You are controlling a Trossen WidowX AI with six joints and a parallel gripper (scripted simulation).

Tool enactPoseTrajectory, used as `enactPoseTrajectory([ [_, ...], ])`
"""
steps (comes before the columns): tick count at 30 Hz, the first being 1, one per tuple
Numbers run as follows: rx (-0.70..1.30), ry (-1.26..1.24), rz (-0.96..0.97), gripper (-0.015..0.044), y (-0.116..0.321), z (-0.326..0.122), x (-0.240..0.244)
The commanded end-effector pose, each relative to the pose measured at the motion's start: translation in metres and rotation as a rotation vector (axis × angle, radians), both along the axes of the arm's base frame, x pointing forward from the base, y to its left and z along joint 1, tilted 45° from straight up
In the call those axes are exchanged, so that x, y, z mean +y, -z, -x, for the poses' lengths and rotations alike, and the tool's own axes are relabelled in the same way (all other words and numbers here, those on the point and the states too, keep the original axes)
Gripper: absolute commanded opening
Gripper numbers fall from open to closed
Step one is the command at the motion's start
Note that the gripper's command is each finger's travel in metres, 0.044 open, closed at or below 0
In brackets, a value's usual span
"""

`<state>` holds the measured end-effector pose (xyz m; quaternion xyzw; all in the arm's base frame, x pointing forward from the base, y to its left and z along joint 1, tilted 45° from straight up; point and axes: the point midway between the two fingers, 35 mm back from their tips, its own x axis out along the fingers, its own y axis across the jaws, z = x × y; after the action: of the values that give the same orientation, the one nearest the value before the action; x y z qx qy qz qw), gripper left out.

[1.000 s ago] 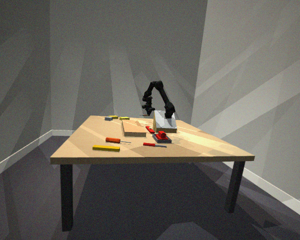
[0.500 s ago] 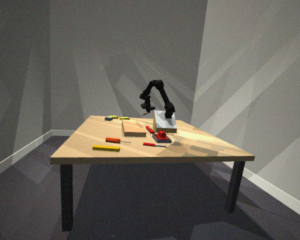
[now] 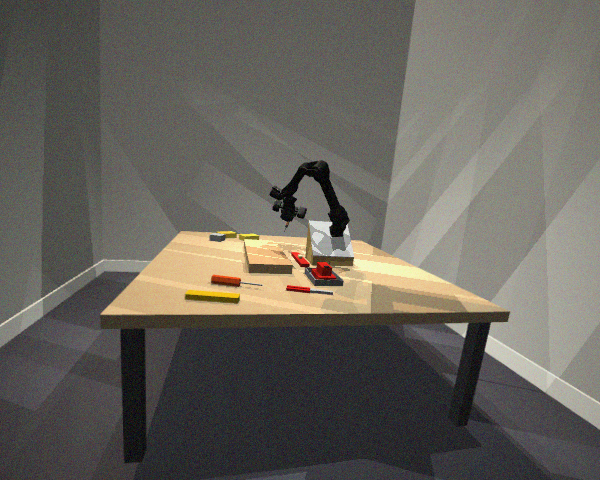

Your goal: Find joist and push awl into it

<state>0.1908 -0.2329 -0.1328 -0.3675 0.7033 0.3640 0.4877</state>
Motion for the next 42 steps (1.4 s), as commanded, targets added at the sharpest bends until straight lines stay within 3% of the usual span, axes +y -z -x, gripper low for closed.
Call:
enactPoseTrajectory([
  [1, 0.007, -0.143, 0.158, 0.0000, -0.019, -0.014, -0.004],
  [10, 0.006, -0.368, 0.475, 0.0000, -0.067, -0.044, -0.003],
  [11, 0.000, -0.290, 0.350, 0.0000, -0.047, -0.036, -0.005],
  [12, 0.001, -0.291, 0.351, 0.0000, -0.048, -0.038, -0.004],
  [42, -0.011, -0.375, 0.528, 0.0000, -0.134, -0.146, 0.111],
])
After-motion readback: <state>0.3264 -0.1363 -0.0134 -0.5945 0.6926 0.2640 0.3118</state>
